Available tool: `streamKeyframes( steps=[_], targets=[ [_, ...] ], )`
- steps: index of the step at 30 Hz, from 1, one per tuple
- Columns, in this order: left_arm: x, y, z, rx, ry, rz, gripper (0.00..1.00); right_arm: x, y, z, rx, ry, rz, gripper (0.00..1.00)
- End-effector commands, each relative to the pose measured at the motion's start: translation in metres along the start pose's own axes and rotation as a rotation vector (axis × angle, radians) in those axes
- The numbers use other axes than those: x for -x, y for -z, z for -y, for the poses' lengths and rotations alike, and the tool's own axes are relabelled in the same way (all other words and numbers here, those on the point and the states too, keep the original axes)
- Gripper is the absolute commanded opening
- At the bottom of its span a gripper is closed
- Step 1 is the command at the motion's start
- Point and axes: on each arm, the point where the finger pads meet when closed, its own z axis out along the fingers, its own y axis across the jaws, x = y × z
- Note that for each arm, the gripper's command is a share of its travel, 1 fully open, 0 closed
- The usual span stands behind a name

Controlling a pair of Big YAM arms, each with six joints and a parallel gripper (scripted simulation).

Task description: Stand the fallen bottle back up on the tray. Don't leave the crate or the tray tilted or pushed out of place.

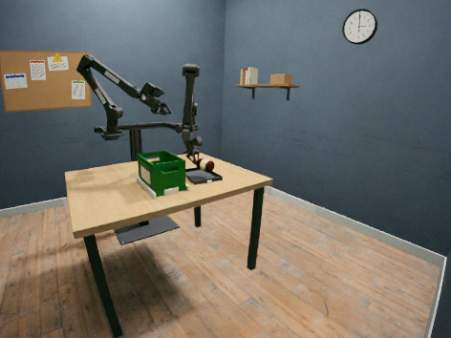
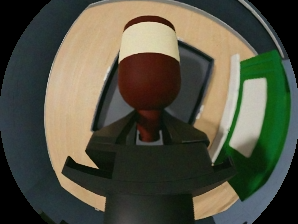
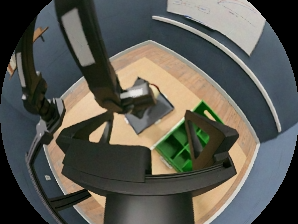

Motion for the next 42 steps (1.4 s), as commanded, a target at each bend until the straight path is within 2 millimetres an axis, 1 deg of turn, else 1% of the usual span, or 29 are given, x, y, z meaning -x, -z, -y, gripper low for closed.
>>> streamKeyframes(
  steps=[1,2,5,9,10,12,18,19,20,22,24,27,29,32,33,35,37,38,41,42],
  targets=[
    [0.023,0.021,0.019,-0.038,0.022,0.041,0.24,0.008,0.0,0.0,-0.001,0.006,0.014,1.0],
    [0.026,0.025,0.02,-0.039,0.024,0.043,0.24,0.008,0.0,0.0,-0.001,0.006,0.014,1.0],
    [0.035,0.027,0.012,-0.026,-0.005,0.039,0.24,0.008,0.0,0.0,-0.001,0.006,0.014,1.0],
    [0.055,0.038,0.006,-0.023,-0.002,0.037,0.24,0.008,0.0,0.0,-0.001,0.006,0.014,1.0],
    [0.064,0.041,0.008,-0.027,0.003,0.044,0.24,0.008,0.0,0.0,-0.001,0.006,0.014,1.0],
    [0.073,0.048,0.006,-0.026,0.012,0.038,0.24,0.008,0.0,0.0,-0.001,0.006,0.014,1.0],
    [0.079,0.051,0.005,-0.021,0.015,0.028,0.24,0.008,0.0,0.0,-0.001,0.006,0.014,1.0],
    [0.077,0.053,0.009,-0.027,0.006,0.03,0.24,0.008,0.0,0.0,-0.001,0.006,0.014,1.0],
    [0.079,0.053,0.011,-0.034,0.023,0.038,0.24,0.008,0.0,0.0,-0.001,0.006,0.014,1.0],
    [0.081,0.051,0.006,-0.024,0.06,0.028,0.24,0.008,0.0,0.0,-0.001,0.006,0.014,1.0],
    [0.08,0.042,0.003,-0.024,0.119,-0.011,0.24,0.008,0.0,0.0,-0.001,0.006,0.014,1.0],
    [0.086,0.032,0.005,-0.065,0.241,-0.086,0.24,0.008,0.0,0.0,-0.001,0.006,0.014,1.0],
    [0.091,0.027,0.013,-0.121,0.342,-0.167,0.24,0.008,0.0,0.0,-0.001,0.006,0.014,1.0],
    [0.108,0.03,0.026,-0.216,0.472,-0.261,0.24,0.008,0.0,0.0,-0.001,0.006,0.014,1.0],
    [0.11,0.029,0.029,-0.24,0.517,-0.301,0.24,0.008,0.0,0.0,-0.001,0.006,0.014,1.0],
    [0.11,0.029,0.029,-0.24,0.517,-0.301,0.24,0.008,0.0,0.0,-0.001,0.006,0.014,1.0],
    [0.114,0.027,0.033,-0.278,0.605,-0.376,0.24,0.008,0.0,0.0,-0.001,0.006,0.014,1.0],
    [0.119,0.028,0.037,-0.306,0.641,-0.415,0.24,0.008,0.0,0.0,-0.001,0.006,0.014,1.0],
    [0.14,0.04,0.048,-0.402,0.746,-0.517,0.24,0.008,0.0,0.0,-0.001,0.006,0.014,1.0],
    [0.141,0.041,0.05,-0.421,0.78,-0.561,0.24,0.008,0.0,0.0,-0.001,0.006,0.014,1.0]
  ],
)
